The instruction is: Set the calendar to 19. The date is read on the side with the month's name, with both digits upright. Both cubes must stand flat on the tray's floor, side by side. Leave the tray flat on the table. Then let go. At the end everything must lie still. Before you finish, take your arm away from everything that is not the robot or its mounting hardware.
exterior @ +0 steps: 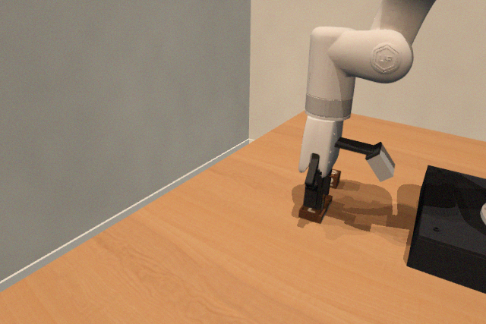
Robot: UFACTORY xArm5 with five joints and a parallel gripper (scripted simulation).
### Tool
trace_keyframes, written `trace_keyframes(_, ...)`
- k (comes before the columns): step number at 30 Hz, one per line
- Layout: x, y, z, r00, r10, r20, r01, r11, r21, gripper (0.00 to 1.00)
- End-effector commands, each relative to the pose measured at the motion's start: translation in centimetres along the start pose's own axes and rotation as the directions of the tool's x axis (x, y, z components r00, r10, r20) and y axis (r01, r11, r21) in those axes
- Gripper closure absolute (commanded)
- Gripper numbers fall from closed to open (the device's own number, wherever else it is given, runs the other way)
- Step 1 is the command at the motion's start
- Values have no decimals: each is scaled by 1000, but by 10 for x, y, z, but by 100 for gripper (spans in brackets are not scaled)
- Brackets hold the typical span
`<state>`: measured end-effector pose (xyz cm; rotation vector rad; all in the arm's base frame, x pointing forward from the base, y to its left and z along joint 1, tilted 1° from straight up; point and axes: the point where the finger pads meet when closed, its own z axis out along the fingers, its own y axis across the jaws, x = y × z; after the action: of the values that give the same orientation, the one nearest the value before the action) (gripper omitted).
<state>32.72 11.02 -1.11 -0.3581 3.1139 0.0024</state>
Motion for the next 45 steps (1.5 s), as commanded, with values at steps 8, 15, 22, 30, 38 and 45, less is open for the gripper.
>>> trace_keyframes(8, -1, 0, 11, 1000, 0, 3, 0, 1000, 0, 51)
trace_keyframes(15, -1, 0, 12, 1000, 0, 3, 0, 1000, 0, 51)
trace_keyframes(22, -1, 0, 12, 1000, 0, 3, 0, 1000, 0, 51)
trace_keyframes(30, -1, 0, 12, 1000, 0, 3, 0, 1000, 0, 51)
trace_keyframes(38, -1, 0, 12, 1000, 0, 3, 0, 1000, 0, 51)
trace_keyframes(45, -1, 0, 12, 1000, 0, 3, 0, 1000, 0, 51)
